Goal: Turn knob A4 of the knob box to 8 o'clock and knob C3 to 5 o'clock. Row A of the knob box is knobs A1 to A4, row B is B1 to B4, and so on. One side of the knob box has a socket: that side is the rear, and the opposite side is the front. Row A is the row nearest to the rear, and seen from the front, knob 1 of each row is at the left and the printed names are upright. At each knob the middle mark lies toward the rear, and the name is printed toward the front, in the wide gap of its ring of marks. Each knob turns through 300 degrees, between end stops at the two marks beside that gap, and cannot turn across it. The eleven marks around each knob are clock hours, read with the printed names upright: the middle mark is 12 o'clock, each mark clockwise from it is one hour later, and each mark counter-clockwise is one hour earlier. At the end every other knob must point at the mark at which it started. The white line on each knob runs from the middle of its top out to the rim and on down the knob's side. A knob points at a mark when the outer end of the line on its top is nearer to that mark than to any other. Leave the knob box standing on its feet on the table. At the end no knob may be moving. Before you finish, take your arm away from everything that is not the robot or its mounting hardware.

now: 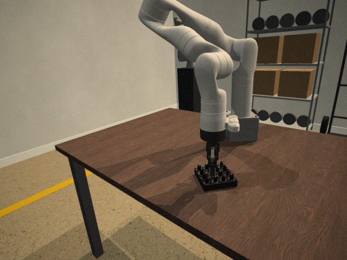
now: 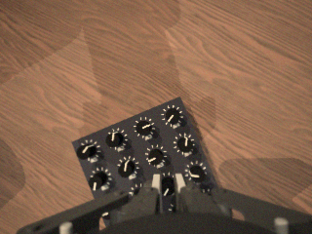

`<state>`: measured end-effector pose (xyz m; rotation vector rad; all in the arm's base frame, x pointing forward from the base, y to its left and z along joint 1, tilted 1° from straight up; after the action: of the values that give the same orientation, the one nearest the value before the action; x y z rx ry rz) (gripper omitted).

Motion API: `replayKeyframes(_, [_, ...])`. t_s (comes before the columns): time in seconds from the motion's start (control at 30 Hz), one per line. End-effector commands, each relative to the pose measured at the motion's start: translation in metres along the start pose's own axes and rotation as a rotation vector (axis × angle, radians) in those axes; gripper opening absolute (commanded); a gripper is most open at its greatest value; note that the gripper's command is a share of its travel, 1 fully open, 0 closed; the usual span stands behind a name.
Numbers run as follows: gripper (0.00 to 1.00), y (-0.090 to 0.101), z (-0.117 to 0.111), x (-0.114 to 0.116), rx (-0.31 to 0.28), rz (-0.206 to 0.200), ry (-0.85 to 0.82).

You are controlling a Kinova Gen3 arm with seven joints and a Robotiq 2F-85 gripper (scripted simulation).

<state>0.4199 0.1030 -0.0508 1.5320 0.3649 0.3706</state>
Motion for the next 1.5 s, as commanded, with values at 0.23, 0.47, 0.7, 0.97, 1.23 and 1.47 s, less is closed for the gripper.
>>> replayKeyframes(0.23, [0.08,0.0006,0.0002,0.0005,-0.002,0.002,-0.111])
replayKeyframes(0.47, [0.08,0.0006,0.0002,0.0005,-0.002,0.002,-0.232])
replayKeyframes(0.7, [0.08,0.0006,0.0002,0.0005,-0.001,0.002,-0.359])
replayKeyframes(0.97, [0.08,0.0006,0.0002,0.0005,-0.001,0.002,-0.469])
replayKeyframes(1.23, [0.08,0.0006,0.0001,0.0005,-0.001,0.002,-0.615])
replayKeyframes(1.47, [0.08,0.0006,0.0001,0.0005,-0.001,0.002,-0.702])
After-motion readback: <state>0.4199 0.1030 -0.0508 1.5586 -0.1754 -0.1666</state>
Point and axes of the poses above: the point where the finger pads meet when closed, its own y axis back along the fingers, its own x axis across the jaws, z = x × y, the point moved 1 cm from there along y, back along the fingers, and after that the axes turned 4 degrees about -y, right-handed, at the moved point
